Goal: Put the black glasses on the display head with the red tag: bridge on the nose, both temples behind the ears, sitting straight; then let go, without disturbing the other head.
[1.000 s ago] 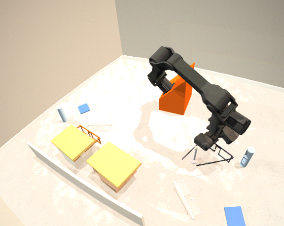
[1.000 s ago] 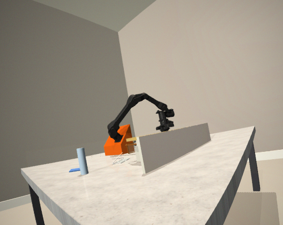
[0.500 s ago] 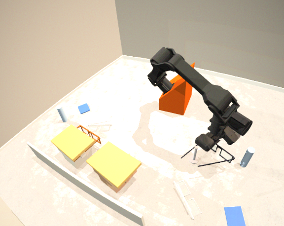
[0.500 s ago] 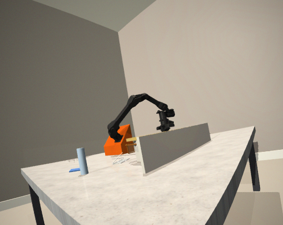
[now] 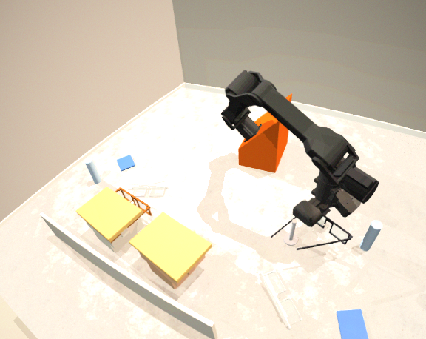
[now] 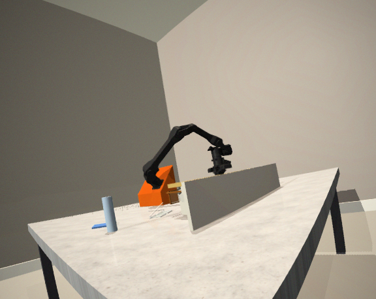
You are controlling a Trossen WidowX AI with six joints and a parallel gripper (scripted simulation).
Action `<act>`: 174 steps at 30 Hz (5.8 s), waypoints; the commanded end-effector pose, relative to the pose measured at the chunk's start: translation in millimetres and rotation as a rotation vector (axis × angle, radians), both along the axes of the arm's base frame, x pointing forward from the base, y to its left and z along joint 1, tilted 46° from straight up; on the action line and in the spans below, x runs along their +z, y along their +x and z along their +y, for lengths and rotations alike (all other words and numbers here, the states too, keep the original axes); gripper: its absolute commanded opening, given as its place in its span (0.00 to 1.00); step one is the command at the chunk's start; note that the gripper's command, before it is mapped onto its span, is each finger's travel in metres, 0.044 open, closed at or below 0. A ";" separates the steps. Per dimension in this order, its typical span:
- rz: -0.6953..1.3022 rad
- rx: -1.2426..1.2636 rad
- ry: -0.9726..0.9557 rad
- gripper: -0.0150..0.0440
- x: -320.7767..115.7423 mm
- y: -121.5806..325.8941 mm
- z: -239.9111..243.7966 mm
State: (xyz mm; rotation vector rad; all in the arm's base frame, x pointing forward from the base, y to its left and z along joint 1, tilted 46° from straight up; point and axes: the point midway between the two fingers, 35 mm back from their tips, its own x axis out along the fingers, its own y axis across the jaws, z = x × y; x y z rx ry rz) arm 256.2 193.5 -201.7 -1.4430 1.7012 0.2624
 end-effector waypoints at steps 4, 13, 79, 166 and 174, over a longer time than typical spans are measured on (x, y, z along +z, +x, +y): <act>-0.003 -0.005 0.002 0.25 0.8 -1.2 -0.8; -0.002 -0.005 0.002 0.25 2.8 -2.8 -3.0; -0.734 -0.752 0.048 0.25 3.5 -11.9 -4.4; -0.731 -0.753 0.050 0.25 -6.0 -41.1 8.7; -0.730 -0.753 0.051 0.25 23.3 -40.3 38.5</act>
